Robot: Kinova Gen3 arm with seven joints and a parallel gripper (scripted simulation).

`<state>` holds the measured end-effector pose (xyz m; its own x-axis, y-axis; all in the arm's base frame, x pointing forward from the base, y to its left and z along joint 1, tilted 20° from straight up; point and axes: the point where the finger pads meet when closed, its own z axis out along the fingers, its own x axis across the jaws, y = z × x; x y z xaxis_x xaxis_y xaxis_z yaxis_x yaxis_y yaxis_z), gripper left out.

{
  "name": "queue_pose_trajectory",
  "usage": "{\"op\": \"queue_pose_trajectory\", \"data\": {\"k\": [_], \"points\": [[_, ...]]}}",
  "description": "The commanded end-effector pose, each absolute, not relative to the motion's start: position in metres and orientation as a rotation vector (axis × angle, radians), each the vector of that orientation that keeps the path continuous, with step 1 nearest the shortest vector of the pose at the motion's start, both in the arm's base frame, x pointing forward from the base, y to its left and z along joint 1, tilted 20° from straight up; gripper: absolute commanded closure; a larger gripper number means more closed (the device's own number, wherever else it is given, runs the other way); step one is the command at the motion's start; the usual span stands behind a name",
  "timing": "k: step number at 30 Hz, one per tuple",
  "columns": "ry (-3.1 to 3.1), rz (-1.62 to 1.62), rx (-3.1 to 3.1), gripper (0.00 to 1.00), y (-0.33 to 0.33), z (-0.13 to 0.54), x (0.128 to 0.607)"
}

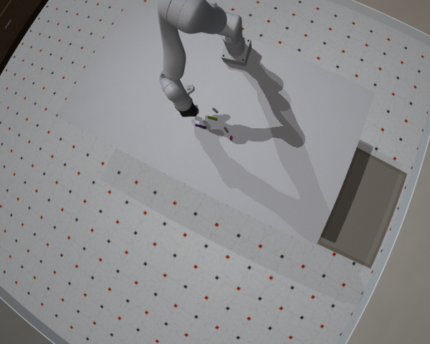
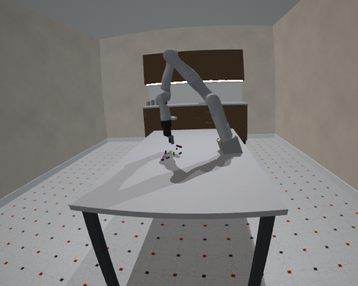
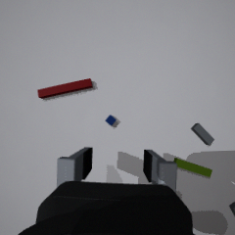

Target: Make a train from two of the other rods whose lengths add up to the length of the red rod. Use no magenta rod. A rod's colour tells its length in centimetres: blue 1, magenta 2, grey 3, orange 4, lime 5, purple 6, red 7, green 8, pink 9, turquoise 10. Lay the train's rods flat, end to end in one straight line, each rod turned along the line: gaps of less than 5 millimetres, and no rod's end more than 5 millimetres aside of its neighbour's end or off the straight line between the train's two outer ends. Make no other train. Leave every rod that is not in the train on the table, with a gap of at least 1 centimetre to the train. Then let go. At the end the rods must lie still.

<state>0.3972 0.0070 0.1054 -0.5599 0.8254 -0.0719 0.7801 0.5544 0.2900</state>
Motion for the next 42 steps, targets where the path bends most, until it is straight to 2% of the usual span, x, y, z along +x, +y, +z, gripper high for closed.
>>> {"op": "queue_pose_trajectory", "data": {"k": [1,21,42], "points": [[2.598,0.337,1.307,0.0,-0.001,0.108,0.401],[2.7,0.298,0.944,0.0,-0.015,0.116,0.414],[2.713,0.289,0.878,0.0,-0.018,0.118,0.416]]}}
